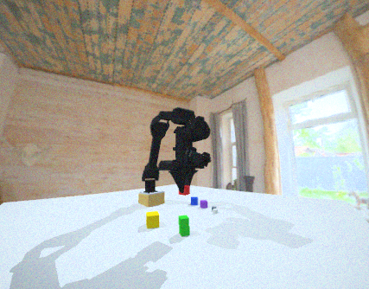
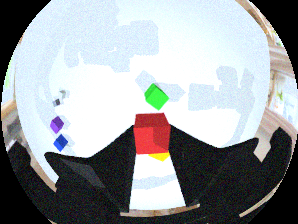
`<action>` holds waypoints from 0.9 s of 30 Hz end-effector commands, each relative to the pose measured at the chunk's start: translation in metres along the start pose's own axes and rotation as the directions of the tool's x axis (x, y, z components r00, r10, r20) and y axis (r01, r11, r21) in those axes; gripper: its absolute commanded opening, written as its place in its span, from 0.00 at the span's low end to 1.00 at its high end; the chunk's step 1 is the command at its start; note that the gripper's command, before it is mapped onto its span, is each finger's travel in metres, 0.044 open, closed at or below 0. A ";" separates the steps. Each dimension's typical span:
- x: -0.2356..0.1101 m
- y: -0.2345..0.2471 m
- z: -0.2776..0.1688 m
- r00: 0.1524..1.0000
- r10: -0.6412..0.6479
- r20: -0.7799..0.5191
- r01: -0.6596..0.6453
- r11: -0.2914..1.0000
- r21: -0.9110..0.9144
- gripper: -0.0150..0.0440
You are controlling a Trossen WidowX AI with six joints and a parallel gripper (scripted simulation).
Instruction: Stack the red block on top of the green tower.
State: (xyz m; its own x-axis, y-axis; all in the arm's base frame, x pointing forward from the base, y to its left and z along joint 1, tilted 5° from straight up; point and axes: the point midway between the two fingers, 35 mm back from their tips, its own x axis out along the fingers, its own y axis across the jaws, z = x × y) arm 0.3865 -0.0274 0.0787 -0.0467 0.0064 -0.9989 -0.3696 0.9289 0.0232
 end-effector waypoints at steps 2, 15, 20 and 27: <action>0.000 -0.013 0.005 1.000 -0.006 0.000 0.006 1.000 -0.005 0.25; 0.037 -0.017 0.006 1.000 -0.007 0.000 0.007 1.000 -0.005 0.25; 0.045 -0.017 0.006 1.000 -0.007 0.000 0.007 1.000 -0.005 0.25; 0.067 -0.017 0.006 1.000 -0.007 0.000 0.007 1.000 -0.005 0.25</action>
State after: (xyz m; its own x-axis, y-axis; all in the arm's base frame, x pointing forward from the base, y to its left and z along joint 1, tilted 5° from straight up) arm 0.3990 -0.0400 0.0231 -0.0281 0.0036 -0.9996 -0.3705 0.9287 0.0138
